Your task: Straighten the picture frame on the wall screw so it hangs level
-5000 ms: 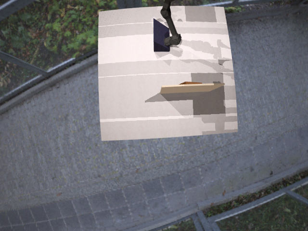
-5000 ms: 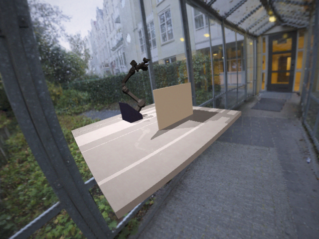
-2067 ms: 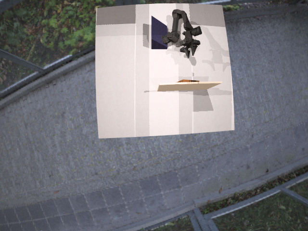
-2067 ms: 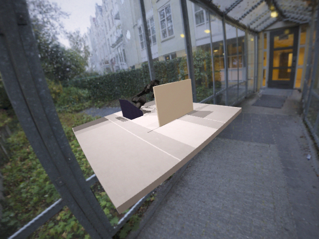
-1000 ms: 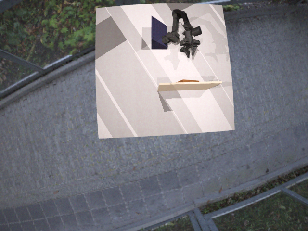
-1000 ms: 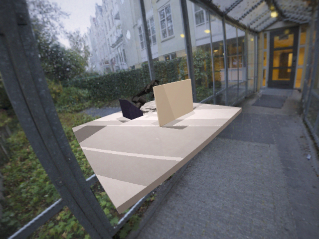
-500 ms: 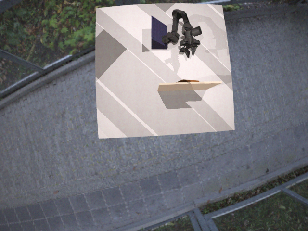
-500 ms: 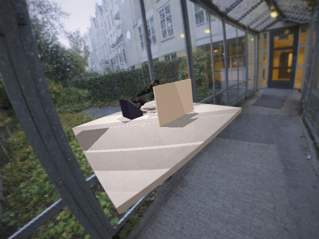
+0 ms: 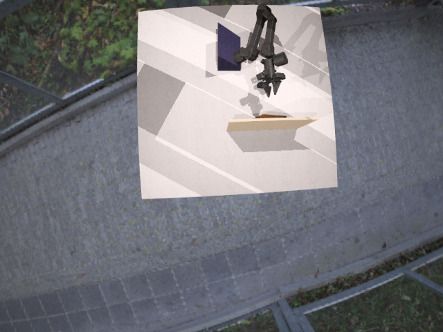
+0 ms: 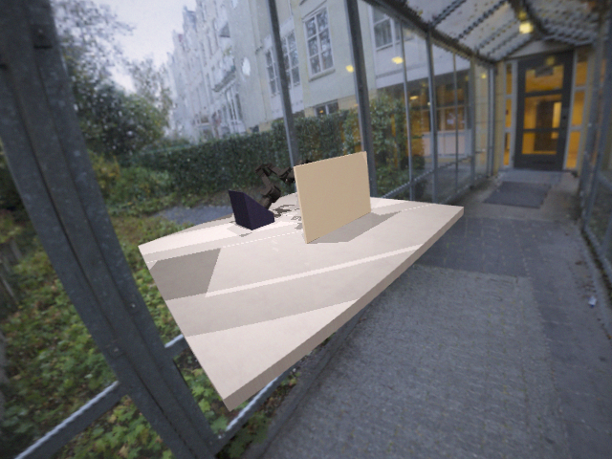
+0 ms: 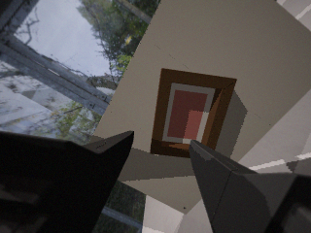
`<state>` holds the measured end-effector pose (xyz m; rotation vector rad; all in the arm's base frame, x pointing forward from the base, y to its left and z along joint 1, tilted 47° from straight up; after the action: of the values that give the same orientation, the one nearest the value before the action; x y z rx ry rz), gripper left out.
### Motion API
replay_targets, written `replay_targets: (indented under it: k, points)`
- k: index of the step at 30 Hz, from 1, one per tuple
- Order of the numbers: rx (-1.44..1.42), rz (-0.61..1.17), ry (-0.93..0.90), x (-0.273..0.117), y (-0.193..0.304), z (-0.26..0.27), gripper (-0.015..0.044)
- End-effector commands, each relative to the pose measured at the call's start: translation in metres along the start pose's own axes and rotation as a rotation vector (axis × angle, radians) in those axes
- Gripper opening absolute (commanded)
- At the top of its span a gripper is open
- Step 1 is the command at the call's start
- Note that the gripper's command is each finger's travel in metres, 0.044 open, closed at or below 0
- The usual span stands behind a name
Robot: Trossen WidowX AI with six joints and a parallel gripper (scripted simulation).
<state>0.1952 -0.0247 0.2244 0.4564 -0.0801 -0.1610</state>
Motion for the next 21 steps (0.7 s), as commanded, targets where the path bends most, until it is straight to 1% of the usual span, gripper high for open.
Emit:
replay_targets:
  k: [1, 15, 18, 21]
  points:
    - [-0.005, -0.005, -0.007, 0.003, 0.0, -0.005, 0.026]
    - [-0.004, -0.005, -0.007, 0.007, 0.009, -0.002, 0.026]
    - [-0.004, -0.004, -0.008, 0.015, 0.01, 0.0, 0.026]
    - [-0.004, -0.004, -0.008, 0.031, 0.012, 0.003, 0.026]
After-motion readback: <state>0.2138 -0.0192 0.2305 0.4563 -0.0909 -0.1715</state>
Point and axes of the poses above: the point midway between the two fingers, 35 mm back from their tips, its own x axis out along the fingers, its own z axis across the jaws, y = z × x, the point moved 6 cm from there along -x, back along the fingers, and after that the axes turned 3 degrees about x, right-handed, at the moved point
